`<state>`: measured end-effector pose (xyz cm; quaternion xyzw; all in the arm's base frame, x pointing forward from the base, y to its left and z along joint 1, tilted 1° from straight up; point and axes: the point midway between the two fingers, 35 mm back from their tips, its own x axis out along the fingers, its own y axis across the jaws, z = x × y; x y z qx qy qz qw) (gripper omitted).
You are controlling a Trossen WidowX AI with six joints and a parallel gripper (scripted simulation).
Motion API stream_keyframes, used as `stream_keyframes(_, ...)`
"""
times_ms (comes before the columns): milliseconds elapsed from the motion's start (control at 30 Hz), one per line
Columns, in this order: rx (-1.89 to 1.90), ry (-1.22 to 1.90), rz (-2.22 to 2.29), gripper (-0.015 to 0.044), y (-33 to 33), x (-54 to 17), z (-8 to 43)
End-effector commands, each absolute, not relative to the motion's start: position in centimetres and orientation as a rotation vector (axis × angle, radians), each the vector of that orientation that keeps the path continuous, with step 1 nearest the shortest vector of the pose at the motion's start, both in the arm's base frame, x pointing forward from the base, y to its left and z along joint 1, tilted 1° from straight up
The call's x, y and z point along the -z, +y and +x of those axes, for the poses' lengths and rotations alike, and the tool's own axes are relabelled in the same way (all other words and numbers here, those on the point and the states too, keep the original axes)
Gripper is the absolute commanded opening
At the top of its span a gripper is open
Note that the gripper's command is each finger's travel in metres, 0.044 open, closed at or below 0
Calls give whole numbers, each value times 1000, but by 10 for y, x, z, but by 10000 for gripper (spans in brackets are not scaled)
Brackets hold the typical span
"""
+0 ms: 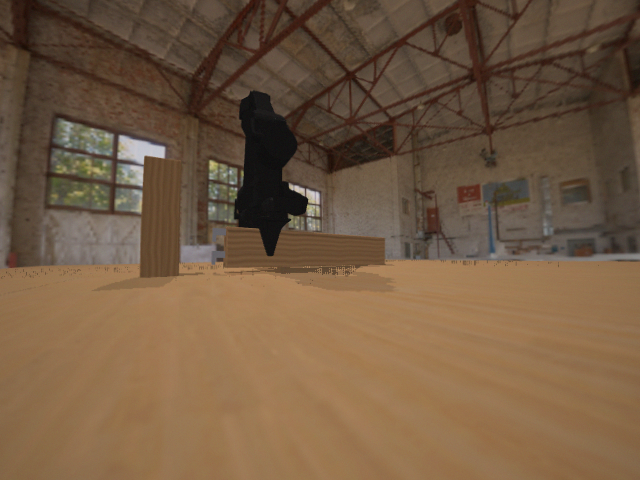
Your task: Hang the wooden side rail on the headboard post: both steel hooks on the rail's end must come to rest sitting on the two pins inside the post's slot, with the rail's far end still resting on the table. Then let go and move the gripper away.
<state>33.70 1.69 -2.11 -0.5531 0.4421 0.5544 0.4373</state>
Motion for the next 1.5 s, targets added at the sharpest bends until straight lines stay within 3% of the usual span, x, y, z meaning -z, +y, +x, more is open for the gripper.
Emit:
stream_keyframes(0, -1367, 1081, -1386, 0, 18, 14, 342)
stream_keyframes(1467, -1367, 1080, -1386, 0, 18, 7, 342)
